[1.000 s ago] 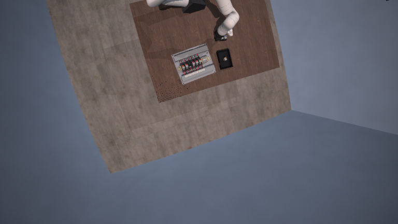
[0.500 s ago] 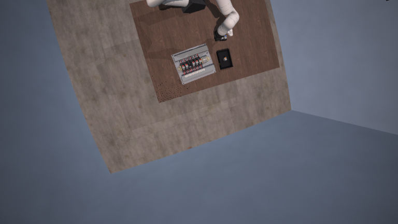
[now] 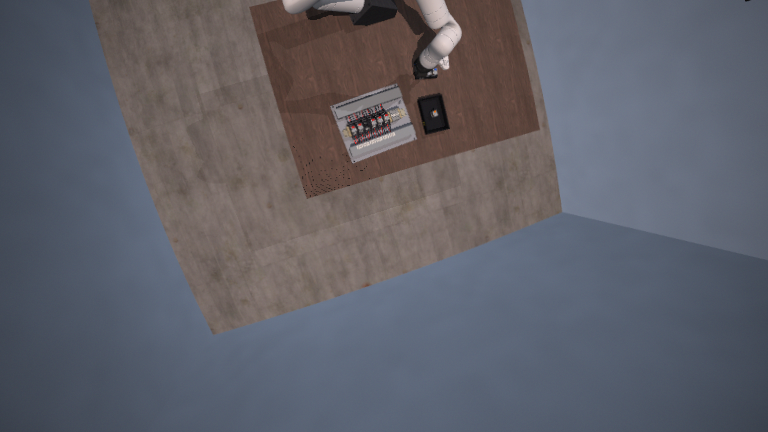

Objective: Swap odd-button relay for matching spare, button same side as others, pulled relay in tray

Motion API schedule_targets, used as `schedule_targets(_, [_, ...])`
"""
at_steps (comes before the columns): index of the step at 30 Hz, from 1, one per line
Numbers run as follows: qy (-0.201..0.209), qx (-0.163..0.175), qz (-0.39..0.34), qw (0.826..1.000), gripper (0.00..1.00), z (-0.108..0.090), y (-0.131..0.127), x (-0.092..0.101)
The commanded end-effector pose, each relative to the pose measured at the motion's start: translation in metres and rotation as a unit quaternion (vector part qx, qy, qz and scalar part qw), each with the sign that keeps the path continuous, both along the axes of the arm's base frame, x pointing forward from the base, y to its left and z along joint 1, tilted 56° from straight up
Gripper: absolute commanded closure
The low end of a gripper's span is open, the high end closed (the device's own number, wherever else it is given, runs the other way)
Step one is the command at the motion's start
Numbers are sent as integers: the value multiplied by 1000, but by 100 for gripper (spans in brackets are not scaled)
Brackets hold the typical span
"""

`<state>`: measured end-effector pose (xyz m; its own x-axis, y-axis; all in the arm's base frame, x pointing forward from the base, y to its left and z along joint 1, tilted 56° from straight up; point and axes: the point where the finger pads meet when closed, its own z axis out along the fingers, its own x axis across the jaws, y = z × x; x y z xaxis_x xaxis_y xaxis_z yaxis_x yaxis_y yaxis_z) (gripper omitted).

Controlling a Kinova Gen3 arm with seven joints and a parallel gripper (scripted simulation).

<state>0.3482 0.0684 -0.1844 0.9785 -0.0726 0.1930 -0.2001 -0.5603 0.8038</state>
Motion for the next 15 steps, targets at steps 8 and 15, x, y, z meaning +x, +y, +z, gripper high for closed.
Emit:
schedule_targets(8, [0, 0, 1, 1000, 100, 5, 9, 0])
schedule_targets(15, [1, -1, 2, 1000, 100, 11, 17, -1])
